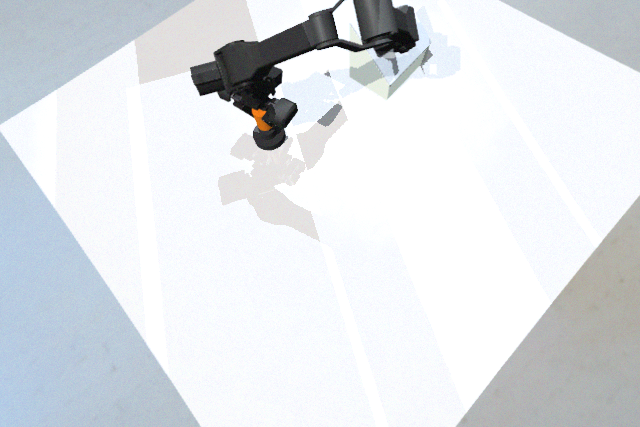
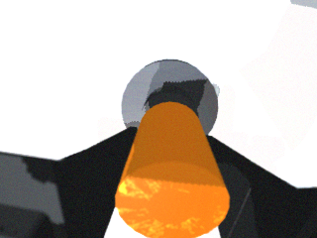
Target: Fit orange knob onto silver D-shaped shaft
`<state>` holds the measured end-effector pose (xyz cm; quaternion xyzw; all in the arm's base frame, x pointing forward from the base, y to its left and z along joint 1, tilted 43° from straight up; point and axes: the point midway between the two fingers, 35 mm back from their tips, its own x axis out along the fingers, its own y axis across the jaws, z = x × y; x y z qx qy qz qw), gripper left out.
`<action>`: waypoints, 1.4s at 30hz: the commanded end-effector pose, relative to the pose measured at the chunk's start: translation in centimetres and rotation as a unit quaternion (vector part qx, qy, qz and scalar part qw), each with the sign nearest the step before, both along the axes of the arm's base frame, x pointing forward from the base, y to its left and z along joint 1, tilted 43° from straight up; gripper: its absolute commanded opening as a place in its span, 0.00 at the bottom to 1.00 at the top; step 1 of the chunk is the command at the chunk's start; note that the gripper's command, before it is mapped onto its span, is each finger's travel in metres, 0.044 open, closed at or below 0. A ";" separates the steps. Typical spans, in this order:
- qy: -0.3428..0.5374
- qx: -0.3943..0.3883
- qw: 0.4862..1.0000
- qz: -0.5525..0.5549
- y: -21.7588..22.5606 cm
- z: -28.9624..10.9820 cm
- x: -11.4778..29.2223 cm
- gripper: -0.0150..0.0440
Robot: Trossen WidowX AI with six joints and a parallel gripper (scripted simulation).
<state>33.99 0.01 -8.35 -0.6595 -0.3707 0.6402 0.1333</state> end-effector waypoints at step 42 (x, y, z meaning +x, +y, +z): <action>0.001 0.002 1.000 -0.003 0.6 -0.6 0.1 0.25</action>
